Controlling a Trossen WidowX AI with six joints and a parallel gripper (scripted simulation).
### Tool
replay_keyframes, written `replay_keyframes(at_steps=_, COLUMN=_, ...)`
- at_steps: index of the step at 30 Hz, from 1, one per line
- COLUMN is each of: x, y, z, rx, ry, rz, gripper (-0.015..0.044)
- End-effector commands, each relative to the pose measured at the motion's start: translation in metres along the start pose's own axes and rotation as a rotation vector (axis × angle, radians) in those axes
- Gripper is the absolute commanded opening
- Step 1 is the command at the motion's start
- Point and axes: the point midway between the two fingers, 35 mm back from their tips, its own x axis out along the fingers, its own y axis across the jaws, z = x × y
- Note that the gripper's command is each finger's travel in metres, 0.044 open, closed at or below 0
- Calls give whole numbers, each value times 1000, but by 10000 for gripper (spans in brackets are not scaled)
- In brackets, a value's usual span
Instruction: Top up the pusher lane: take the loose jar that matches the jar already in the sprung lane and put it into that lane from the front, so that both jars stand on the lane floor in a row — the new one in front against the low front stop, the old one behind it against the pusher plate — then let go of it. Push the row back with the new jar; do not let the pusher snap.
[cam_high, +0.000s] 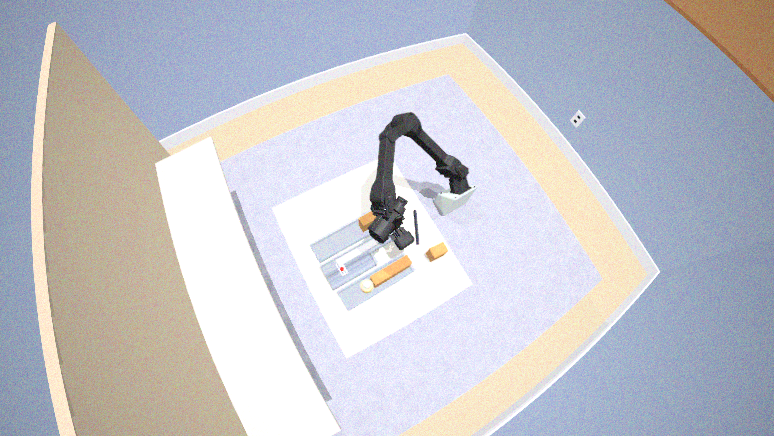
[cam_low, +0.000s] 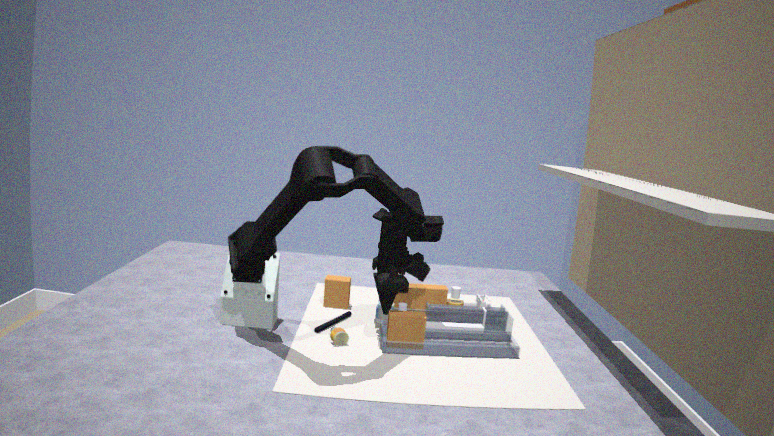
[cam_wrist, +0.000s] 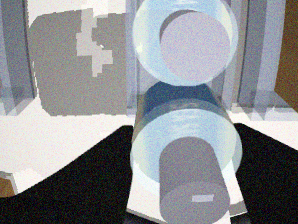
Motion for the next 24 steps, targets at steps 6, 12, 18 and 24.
replay_keyframes(at_steps=6, x=0, y=-4, z=16, rx=37, ry=-26, rz=-2, gripper=0)
replay_keyframes(at_steps=12, x=0, y=-4, z=18, rx=37, ry=-26, rz=-2, gripper=0)
replay_keyframes(at_steps=18, x=0, y=-5, z=20, rx=37, ry=-26, rz=-2, gripper=0)
replay_keyframes(at_steps=24, x=-1, y=-5, z=22, rx=37, ry=-26, rz=-2, gripper=0)
